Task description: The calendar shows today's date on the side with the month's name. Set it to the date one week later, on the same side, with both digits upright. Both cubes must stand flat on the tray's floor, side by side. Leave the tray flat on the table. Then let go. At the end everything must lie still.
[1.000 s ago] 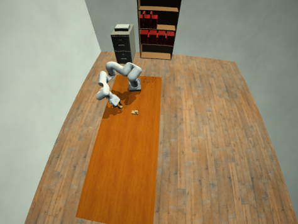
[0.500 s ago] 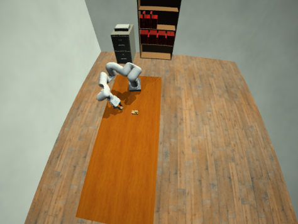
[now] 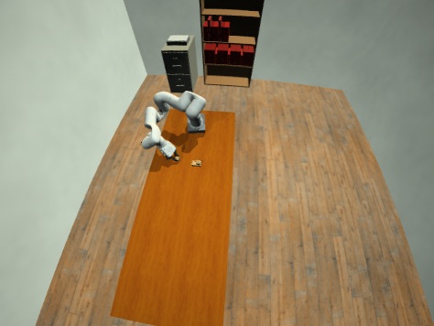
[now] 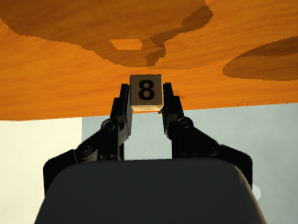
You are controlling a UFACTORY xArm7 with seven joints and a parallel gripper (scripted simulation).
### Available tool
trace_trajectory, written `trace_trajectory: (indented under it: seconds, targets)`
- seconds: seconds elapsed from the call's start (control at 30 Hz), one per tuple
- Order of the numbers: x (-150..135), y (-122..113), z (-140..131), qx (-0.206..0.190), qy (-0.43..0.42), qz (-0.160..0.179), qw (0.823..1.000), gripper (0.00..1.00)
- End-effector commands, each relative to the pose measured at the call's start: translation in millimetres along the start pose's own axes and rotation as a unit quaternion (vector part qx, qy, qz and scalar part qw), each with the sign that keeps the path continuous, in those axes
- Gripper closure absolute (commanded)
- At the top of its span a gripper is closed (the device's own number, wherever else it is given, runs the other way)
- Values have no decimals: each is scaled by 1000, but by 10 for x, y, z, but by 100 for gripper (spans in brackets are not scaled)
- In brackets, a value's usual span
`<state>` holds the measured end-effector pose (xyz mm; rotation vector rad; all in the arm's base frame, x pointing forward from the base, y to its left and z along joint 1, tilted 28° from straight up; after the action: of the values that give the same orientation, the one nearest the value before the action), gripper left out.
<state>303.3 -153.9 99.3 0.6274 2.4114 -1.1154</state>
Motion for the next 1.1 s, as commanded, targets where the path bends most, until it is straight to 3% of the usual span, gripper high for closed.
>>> trace_trajectory:
  seconds: [0.0, 1.07]
  targets:
    - [-1, 32, 29, 1, -1, 1, 1000, 73]
    - [9, 104, 79, 1, -1, 1, 1000, 73]
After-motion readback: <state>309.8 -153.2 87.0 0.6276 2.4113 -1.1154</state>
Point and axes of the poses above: the point where the finger pads meet when closed, its own y axis out along the fingers, its own x axis across the jaws, z = x × y, the point moved 3 cm from there along -y, back along the fingers, and after that the axes turned 11 degrees about -y, right-handed, at the moved point
